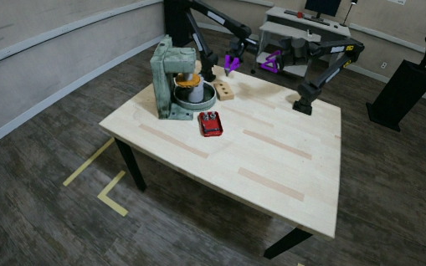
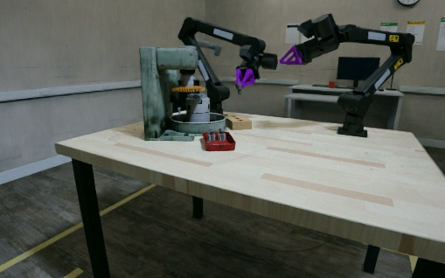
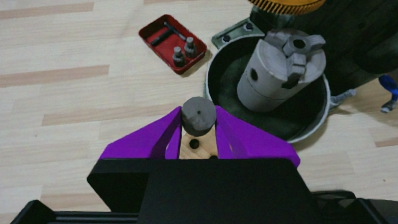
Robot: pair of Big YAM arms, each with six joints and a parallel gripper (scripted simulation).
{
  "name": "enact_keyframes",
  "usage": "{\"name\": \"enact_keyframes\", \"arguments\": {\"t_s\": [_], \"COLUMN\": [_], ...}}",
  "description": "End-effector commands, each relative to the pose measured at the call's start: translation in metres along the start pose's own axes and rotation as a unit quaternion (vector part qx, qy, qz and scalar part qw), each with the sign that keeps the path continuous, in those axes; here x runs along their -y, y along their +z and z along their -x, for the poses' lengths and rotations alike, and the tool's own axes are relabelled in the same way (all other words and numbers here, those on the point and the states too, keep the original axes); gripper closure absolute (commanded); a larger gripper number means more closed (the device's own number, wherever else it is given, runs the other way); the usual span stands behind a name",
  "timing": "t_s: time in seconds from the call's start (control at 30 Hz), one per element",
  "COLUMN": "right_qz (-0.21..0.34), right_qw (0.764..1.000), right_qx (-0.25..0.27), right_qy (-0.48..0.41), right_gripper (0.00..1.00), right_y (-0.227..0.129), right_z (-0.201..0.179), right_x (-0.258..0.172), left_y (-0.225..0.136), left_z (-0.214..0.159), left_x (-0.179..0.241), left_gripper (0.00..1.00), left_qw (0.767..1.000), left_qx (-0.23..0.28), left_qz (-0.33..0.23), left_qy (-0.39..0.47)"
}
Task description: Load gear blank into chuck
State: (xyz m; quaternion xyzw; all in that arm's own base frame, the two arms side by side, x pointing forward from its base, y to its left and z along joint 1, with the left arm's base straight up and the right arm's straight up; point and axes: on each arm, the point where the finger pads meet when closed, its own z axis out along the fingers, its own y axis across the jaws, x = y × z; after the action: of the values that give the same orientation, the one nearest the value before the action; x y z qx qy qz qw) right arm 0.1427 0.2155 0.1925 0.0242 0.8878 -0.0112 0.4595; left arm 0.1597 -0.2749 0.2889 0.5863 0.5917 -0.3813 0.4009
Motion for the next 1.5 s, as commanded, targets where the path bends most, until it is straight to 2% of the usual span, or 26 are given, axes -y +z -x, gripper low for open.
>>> {"name": "enact_keyframes", "arguments": {"t_s": [0.0,0.43,0.7,1.07,1.47], "right_qz": [-0.023,-0.167,-0.187,-0.204,-0.221], "right_qw": [0.998,0.979,0.974,0.971,0.970], "right_qx": [0.000,-0.011,-0.013,-0.006,0.003], "right_qy": [0.063,0.119,0.130,0.122,0.104], "right_gripper": [0.77,0.77,0.77,0.77,0.77], "right_y": [-0.022,0.005,0.009,0.014,0.036], "right_z": [0.040,0.051,0.054,0.061,0.070], "right_x": [-0.001,0.088,0.101,0.095,0.111], "left_y": [0.003,0.012,0.015,0.016,0.012], "left_z": [0.013,0.025,0.032,0.042,0.055], "left_x": [-0.002,-0.010,-0.012,-0.012,-0.009], "left_gripper": [0.00,0.00,0.00,0.00,0.00], "left_qw": [0.999,0.995,0.991,0.982,0.967], "left_qx": [0.030,0.084,0.114,0.163,0.226], "left_qz": [0.020,0.059,0.075,0.092,0.109], "left_qy": [0.001,-0.005,-0.010,-0.022,-0.035]}}
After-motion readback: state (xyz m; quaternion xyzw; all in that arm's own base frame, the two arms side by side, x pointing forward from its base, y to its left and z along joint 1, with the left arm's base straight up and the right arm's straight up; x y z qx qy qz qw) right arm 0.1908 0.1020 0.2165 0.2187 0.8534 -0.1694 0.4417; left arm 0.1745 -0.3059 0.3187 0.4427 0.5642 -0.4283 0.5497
